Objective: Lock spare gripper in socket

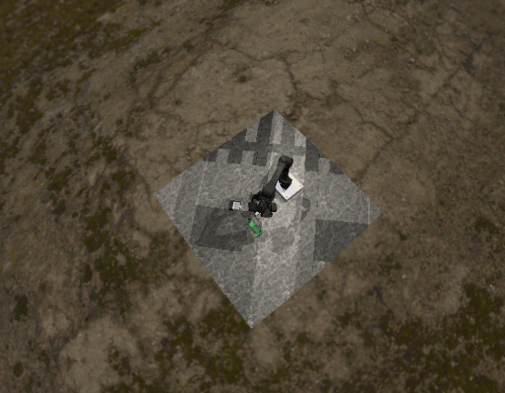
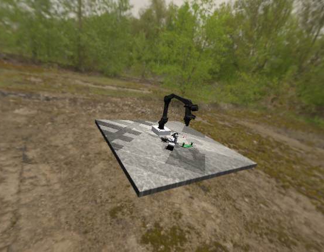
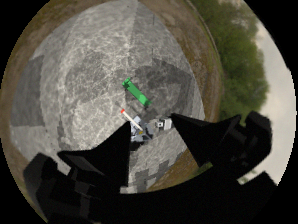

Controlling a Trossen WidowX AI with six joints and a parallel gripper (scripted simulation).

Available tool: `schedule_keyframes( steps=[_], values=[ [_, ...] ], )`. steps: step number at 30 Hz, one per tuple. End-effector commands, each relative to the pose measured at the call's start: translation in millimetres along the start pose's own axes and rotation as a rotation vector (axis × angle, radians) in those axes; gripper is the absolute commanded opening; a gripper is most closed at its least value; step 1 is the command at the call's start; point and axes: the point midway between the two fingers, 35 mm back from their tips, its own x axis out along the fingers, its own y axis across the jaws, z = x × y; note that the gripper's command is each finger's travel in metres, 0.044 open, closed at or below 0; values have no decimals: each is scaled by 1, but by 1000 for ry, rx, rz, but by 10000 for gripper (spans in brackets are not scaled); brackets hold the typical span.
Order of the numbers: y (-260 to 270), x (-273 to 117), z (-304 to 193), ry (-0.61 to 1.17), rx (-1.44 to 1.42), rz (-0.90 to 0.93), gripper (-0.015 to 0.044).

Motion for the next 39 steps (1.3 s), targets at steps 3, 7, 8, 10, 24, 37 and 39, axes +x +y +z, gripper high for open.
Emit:
schedule_keyframes(
  steps=[3,7,8,10,24,37,39],
  values=[
    [20,16,-27,50,-528,349,300],
    [20,16,-27,50,-528,349,300],
    [20,16,-27,50,-528,349,300],
    [20,16,-27,50,-528,349,300],
    [38,85,-34,49,-517,356,300],
    [43,101,-34,48,-517,356,300],
    [44,104,-35,48,-517,356,300]
  ],
)
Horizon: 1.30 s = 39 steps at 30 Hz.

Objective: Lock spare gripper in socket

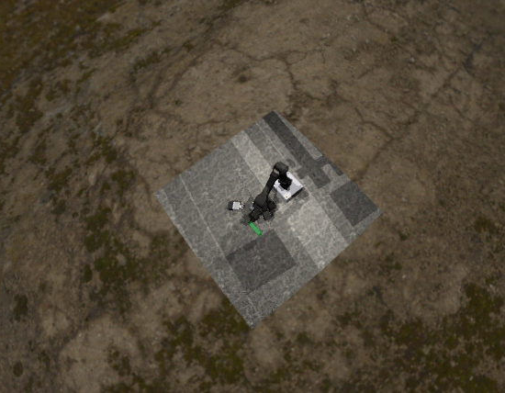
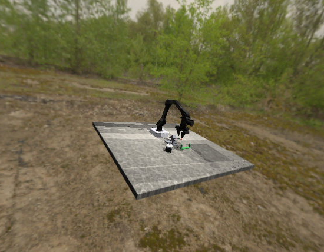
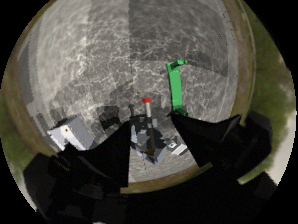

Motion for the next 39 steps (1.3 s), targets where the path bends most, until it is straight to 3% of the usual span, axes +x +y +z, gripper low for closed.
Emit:
schedule_keyframes(
  steps=[1,28,39],
  values=[
    [0,7,1,-4,-5,2,300],
    [1,45,2,-4,-5,3,300],
    [1,45,2,-4,-5,3,11]
  ],
)
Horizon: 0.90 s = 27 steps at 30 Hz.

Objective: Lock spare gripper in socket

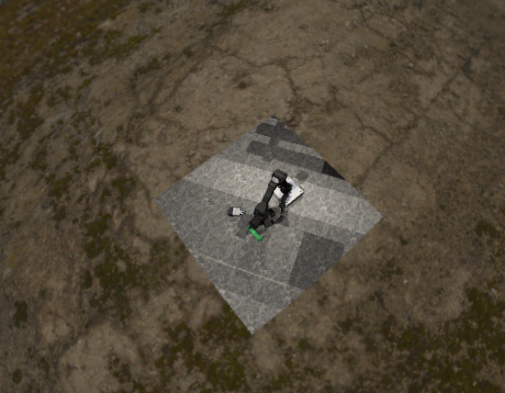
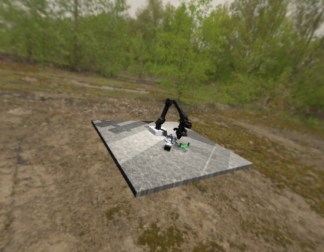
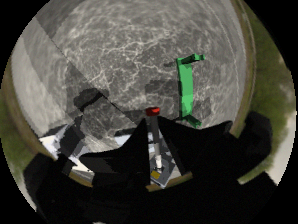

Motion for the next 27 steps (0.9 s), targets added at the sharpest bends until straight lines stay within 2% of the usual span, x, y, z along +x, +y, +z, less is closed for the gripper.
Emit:
schedule_keyframes(
  steps=[1,10,27],
  values=[
    [0,0,1,-4,-2,0,5],
    [0,0,1,-7,-2,1,0],
    [0,-12,9,-204,2,13,0]
  ],
)
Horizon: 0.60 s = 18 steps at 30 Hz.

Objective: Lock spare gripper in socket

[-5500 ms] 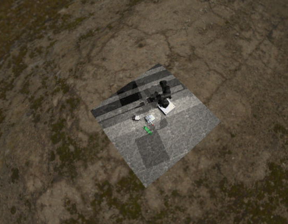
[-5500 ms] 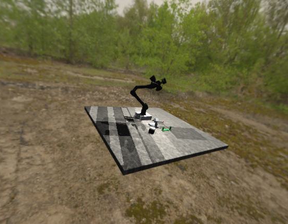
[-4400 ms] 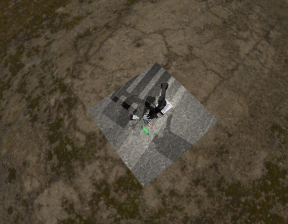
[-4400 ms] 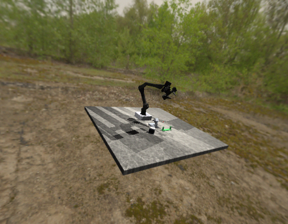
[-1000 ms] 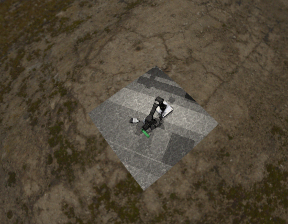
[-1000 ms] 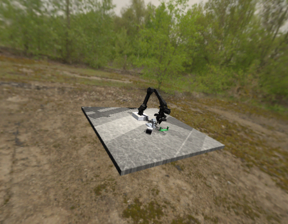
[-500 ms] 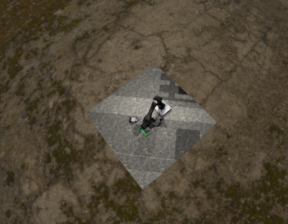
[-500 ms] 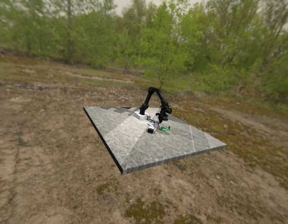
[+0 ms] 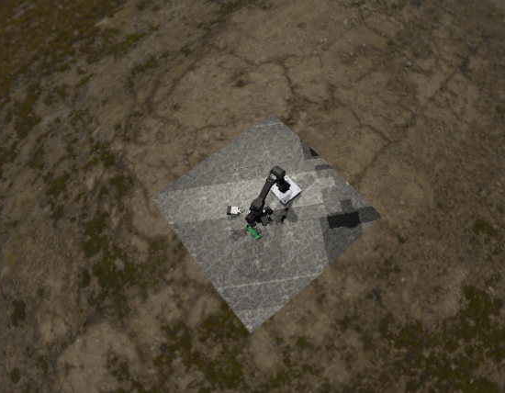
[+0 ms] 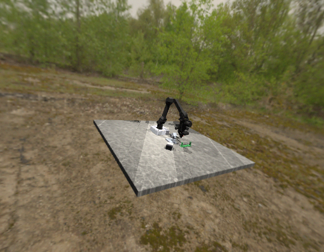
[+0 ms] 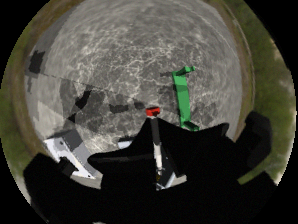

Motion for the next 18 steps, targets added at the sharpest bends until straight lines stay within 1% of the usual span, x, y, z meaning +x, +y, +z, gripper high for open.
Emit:
schedule_keyframes(
  steps=[1,18],
  values=[
    [0,-1,3,-23,-6,1,0],
    [0,-4,16,-27,-6,4,0]
  ],
)
